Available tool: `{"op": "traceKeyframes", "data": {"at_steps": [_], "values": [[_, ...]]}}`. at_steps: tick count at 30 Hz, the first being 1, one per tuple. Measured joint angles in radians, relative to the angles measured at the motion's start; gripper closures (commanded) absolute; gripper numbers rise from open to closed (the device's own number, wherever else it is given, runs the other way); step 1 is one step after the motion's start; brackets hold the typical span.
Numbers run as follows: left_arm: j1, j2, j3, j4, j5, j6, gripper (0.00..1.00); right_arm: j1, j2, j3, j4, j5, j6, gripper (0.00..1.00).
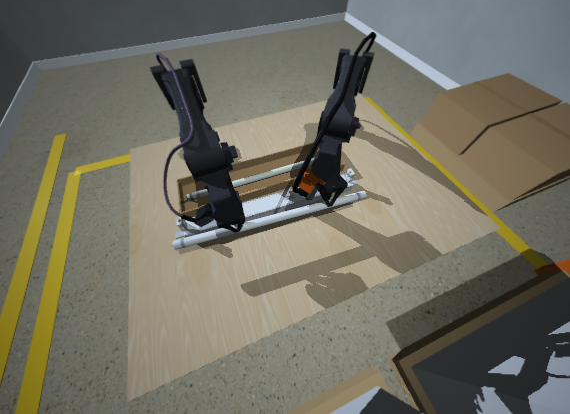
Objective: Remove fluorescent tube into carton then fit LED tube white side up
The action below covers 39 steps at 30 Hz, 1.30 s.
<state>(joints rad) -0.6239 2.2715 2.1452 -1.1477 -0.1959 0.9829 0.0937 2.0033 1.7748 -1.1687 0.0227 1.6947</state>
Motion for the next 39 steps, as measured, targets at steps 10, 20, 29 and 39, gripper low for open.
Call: {"op": "traceKeyframes", "data": {"at_steps": [10,20,29,39], "values": [[-0.002,-0.012,-0.016,0.008,-0.001,-0.002,0.89,0.000,-0.006,-0.013,0.008,-0.001,0.000,0.89],[-0.008,-0.030,-0.040,0.011,-0.003,-0.009,0.89,0.003,-0.022,-0.029,0.008,0.000,0.001,0.89],[-0.010,-0.041,-0.067,0.022,-0.004,-0.013,0.89,0.005,-0.032,-0.052,0.017,0.000,0.002,0.89],[-0.014,-0.053,-0.077,0.023,-0.005,-0.017,0.89,0.005,-0.044,-0.060,0.020,0.000,0.002,0.89]]}}
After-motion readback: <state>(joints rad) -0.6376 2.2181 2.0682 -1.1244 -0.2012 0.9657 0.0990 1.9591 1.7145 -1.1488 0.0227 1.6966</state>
